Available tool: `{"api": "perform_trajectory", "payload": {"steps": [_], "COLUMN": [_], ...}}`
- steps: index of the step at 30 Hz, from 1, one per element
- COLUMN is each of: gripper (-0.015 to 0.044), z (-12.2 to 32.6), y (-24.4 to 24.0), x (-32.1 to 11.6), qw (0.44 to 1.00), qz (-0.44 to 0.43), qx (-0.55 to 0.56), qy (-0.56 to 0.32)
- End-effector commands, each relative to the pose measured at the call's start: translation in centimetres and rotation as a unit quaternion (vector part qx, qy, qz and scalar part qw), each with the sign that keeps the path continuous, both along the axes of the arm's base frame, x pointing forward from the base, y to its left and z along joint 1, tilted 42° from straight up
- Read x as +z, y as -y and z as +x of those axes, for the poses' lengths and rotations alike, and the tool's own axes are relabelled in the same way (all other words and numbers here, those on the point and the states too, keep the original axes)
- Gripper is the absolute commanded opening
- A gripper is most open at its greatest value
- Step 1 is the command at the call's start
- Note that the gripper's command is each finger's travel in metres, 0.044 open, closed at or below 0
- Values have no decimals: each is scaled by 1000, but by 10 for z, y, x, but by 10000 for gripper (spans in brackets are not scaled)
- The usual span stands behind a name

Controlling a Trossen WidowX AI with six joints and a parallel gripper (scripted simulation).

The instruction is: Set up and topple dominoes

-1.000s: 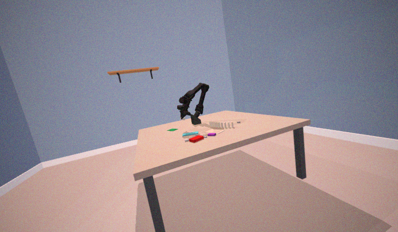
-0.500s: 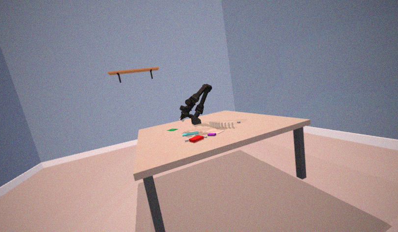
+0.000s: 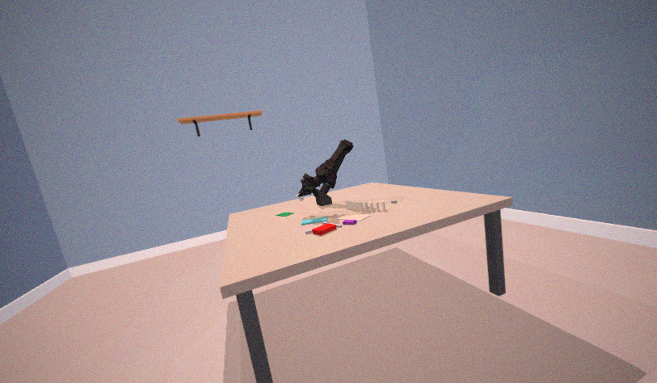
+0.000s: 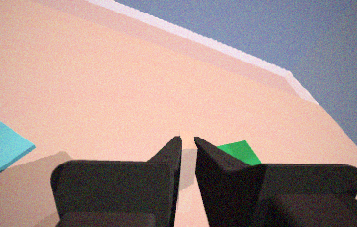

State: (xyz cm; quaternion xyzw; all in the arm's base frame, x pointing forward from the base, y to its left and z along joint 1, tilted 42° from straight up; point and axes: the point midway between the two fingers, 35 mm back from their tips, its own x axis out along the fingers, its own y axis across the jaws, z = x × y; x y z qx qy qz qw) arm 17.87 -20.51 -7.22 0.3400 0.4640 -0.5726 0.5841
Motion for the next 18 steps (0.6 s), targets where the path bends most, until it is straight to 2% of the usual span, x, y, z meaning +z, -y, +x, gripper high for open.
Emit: {"api": "perform_trajectory", "payload": {"steps": [1,18], "gripper": [26,26], "z": [-1,-6], "y": [-2,-15], "x": [4,28], "qw": [999,978], "qz": [-35,-184], "qx": [-7,-34], "qy": [12,98]}}
